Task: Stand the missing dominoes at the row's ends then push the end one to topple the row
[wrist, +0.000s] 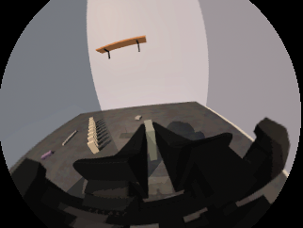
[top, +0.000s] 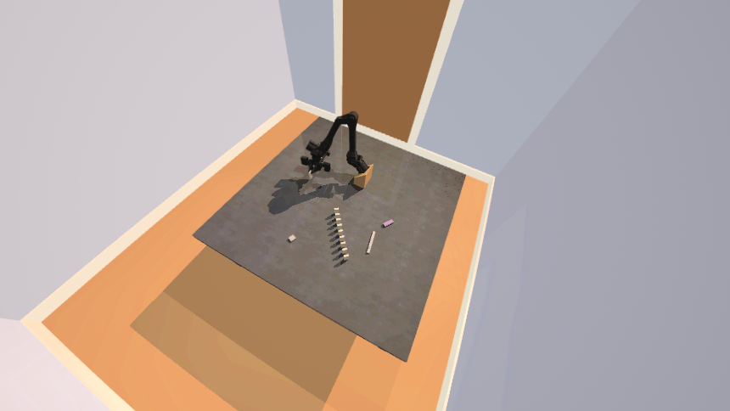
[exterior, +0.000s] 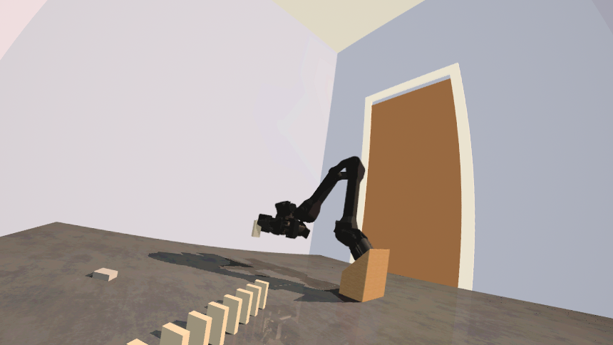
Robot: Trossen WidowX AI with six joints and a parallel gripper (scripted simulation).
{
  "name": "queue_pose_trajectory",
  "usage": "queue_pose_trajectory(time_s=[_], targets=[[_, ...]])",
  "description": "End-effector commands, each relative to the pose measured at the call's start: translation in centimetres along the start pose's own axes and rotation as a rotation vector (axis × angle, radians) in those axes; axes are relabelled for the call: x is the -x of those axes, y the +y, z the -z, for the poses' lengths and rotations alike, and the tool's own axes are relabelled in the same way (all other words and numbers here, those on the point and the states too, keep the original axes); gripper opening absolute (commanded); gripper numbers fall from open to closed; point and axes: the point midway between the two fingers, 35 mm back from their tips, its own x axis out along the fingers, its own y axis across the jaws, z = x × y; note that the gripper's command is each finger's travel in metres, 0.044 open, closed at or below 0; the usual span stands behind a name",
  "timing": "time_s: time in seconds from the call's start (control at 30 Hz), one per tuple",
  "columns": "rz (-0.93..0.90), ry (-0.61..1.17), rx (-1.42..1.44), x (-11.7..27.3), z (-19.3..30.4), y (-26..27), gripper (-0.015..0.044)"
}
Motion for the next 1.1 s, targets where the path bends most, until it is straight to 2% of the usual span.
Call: queue_pose_trajectory(time_s=[0.0,1.07], targets=[[-0.002,-0.003,0.005,0.0,0.4,0.0,0.0028],[-0.003,0.005,-0.011,-0.7,9.5,-0.1,0.0028]])
